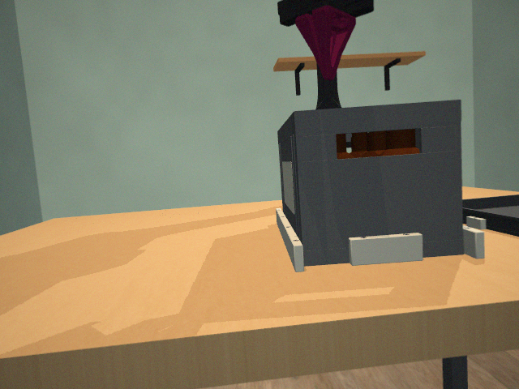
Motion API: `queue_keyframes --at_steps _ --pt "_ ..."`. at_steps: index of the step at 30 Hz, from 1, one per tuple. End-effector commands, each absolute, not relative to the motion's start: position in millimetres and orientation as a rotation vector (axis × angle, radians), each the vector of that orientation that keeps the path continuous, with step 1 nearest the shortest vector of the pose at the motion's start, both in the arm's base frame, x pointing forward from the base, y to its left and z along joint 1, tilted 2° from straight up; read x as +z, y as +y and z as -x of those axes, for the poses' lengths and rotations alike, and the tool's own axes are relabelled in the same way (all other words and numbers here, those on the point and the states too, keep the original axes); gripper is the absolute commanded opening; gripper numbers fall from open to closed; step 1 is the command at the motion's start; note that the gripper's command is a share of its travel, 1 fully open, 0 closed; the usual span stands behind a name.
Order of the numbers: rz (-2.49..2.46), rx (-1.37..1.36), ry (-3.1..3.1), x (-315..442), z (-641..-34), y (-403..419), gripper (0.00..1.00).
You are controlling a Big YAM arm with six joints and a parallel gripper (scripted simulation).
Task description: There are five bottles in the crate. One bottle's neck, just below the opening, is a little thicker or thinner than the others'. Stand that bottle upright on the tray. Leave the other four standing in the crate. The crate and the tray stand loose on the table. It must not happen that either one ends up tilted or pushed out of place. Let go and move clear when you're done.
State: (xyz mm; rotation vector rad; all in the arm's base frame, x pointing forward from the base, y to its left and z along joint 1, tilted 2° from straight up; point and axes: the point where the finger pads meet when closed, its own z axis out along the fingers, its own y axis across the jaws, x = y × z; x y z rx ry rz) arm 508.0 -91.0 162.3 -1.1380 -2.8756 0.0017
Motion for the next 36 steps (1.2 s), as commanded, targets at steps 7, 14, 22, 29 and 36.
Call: queue_keyframes --at_steps 7,14,22,29,36 --pt "1.158 -0.023 -2.951 197 -530 -96 0.00" --pt "1.158 -0.023 -2.951 197 -530 -96 0.00" --pt "1.158 -0.023 -2.951 197 -530 -96 0.00" --pt "1.158 -0.023 -2.951 197 -530 -96 0.00" --pt "1.172 -0.038 -2.971 207 -532 -71 0.00"
